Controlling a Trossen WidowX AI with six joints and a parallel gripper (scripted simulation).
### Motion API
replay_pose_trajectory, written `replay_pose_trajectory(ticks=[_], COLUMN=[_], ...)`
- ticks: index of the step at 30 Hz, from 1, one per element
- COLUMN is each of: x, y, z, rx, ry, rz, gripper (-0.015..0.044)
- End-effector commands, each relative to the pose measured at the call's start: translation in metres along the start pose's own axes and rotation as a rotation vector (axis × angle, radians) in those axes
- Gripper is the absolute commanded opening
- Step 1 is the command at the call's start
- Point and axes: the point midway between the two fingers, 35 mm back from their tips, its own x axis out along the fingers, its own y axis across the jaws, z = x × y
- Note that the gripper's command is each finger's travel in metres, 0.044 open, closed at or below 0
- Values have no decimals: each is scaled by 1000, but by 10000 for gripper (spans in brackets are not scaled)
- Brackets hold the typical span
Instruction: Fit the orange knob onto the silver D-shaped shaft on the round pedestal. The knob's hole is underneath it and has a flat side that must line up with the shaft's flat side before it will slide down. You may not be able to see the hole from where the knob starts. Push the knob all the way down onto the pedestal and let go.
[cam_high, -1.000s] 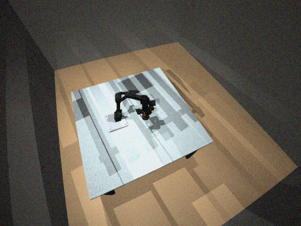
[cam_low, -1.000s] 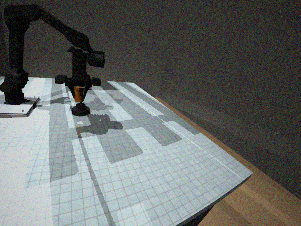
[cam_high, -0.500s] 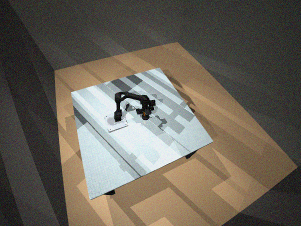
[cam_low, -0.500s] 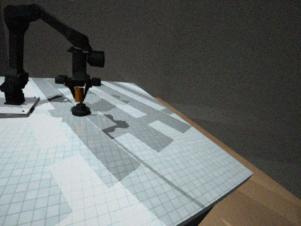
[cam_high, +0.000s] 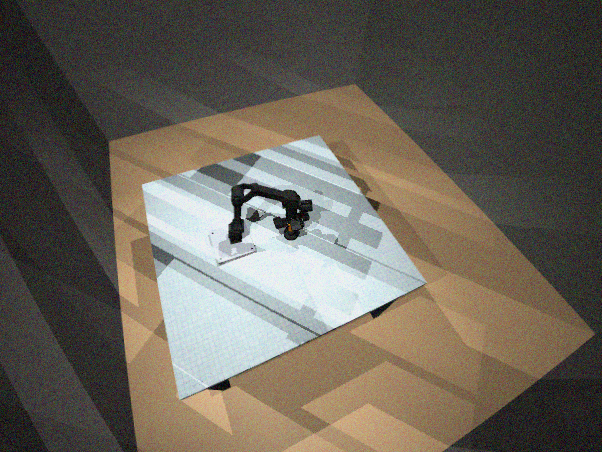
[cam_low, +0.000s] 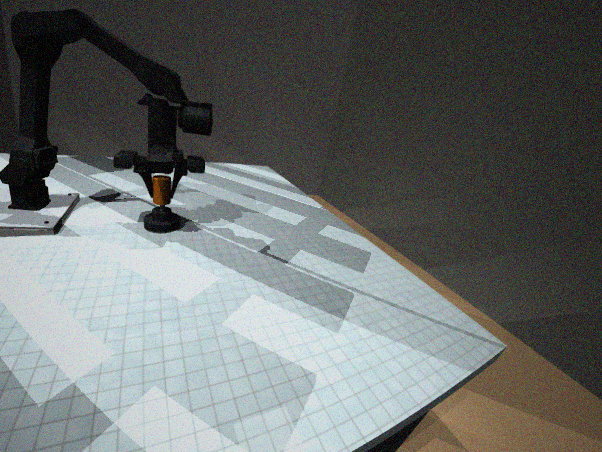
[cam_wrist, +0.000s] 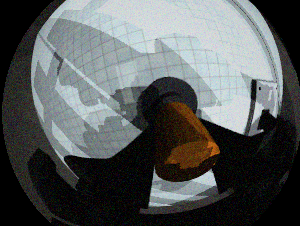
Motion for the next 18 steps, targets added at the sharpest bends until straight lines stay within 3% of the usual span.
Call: replay_pose_trajectory(ticks=[1,18], x=[1,-3], y=[4,4], z=[1,1], rx=[6,17], ry=[0,0], rz=[5,5], gripper=[0,0])
